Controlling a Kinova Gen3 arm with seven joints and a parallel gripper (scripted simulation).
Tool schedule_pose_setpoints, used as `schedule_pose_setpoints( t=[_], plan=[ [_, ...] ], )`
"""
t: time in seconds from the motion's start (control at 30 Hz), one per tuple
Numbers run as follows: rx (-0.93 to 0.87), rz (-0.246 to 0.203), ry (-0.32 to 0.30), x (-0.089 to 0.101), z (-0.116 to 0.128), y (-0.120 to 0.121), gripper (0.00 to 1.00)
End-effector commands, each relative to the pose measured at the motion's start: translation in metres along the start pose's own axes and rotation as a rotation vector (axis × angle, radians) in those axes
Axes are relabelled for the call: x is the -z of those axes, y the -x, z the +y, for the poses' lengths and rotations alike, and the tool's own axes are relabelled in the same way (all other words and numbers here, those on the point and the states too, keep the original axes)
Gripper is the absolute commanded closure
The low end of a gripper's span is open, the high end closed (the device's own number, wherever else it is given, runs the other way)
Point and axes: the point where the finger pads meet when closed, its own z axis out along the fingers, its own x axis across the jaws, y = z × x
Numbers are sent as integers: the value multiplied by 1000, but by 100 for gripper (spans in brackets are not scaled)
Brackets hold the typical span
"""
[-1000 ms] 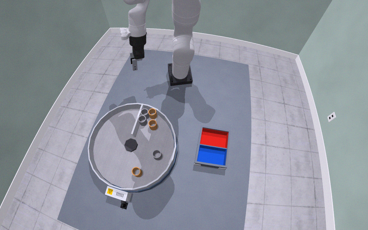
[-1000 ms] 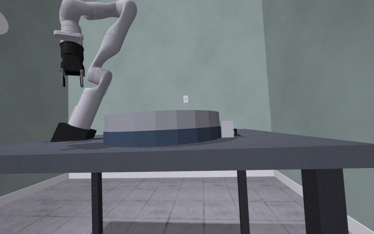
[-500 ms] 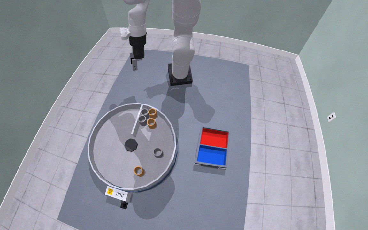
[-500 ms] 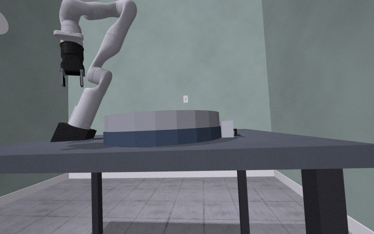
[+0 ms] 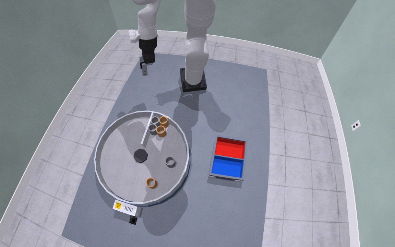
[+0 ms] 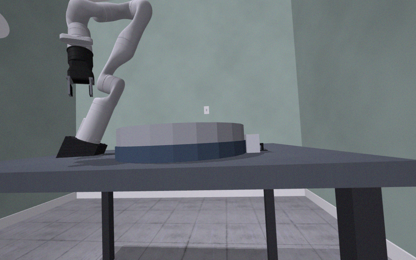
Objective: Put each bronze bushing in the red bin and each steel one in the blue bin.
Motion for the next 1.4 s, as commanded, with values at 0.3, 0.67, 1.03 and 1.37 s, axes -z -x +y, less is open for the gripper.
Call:
schedule_pose_setpoints(
  t=[0.3,0.67,1.03,1.37],
  plan=[
    [0,1,-1,0,0,0,0],
    [0,1,-1,0,0,0,0],
    [0,1,-1,0,0,0,0],
    [0,1,-1,0,0,0,0]
  ],
)
